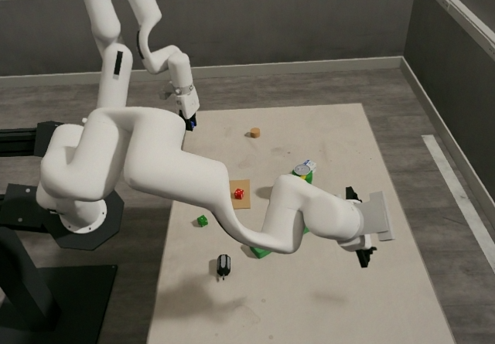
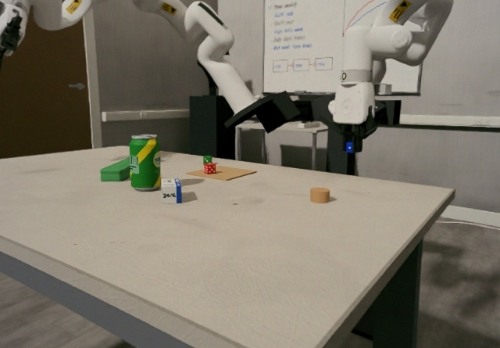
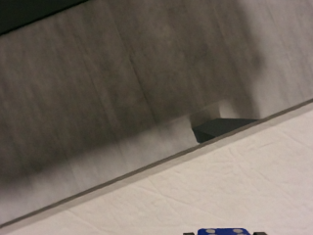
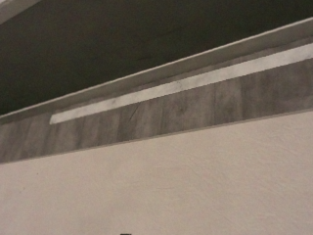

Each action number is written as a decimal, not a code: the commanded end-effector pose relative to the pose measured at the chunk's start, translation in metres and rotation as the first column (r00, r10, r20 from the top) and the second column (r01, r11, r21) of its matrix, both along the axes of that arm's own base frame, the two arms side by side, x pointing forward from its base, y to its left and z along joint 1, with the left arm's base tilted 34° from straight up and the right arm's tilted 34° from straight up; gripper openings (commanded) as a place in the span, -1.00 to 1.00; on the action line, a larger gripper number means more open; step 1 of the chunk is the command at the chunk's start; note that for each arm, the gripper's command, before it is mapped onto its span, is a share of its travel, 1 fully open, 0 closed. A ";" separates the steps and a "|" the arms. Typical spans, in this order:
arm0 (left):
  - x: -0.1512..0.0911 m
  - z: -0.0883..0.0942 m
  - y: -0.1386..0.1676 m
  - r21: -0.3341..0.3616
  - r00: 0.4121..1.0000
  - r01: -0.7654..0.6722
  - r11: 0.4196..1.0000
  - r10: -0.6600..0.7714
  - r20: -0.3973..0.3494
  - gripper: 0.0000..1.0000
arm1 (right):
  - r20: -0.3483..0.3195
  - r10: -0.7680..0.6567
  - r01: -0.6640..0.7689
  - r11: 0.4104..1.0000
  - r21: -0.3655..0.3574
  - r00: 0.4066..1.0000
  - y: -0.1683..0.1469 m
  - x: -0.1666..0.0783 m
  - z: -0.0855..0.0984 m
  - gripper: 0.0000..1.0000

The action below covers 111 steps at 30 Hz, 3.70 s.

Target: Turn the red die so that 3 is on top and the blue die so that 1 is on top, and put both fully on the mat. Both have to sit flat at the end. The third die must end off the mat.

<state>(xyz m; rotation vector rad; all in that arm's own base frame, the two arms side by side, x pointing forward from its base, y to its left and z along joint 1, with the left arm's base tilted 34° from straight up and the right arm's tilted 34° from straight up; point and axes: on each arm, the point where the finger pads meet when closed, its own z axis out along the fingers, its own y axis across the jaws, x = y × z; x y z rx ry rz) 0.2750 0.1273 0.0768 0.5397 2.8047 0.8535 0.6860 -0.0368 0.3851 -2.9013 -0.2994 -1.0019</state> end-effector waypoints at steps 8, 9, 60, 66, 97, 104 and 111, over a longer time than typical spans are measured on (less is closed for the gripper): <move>-0.007 0.025 -0.013 -0.002 1.000 -0.008 1.000 0.008 -0.020 -0.55 | 0.005 0.001 -0.001 1.000 -0.001 1.000 0.001 0.000 0.003 1.00; -0.007 0.025 -0.013 -0.002 1.000 -0.008 1.000 0.008 -0.020 -0.55 | 0.005 0.001 -0.001 1.000 -0.001 1.000 0.001 0.000 0.003 1.00; -0.009 0.023 -0.002 -0.467 0.443 -0.691 0.551 0.834 0.328 -0.55 | 0.005 0.001 -0.001 1.000 -0.001 1.000 0.001 0.000 0.003 1.00; -0.009 0.023 -0.001 -0.544 0.299 -0.716 0.437 0.897 0.326 -0.55 | 0.005 0.001 -0.001 1.000 -0.001 1.000 0.001 0.000 0.003 1.00; -0.011 0.022 0.004 -0.772 -0.229 -0.635 0.029 0.947 0.225 -0.55 | 0.005 0.001 -0.001 1.000 -0.001 1.000 0.001 0.000 0.003 1.00; -0.011 0.021 0.003 -0.774 -0.253 -0.625 0.100 0.913 0.321 -0.55 | 0.005 0.001 -0.001 1.000 -0.001 1.000 0.001 0.000 0.003 1.00; -0.012 0.019 0.003 -0.755 -0.299 -0.616 0.226 0.819 0.489 -0.55 | 0.005 0.001 -0.001 1.000 -0.001 1.000 0.001 0.000 0.003 1.00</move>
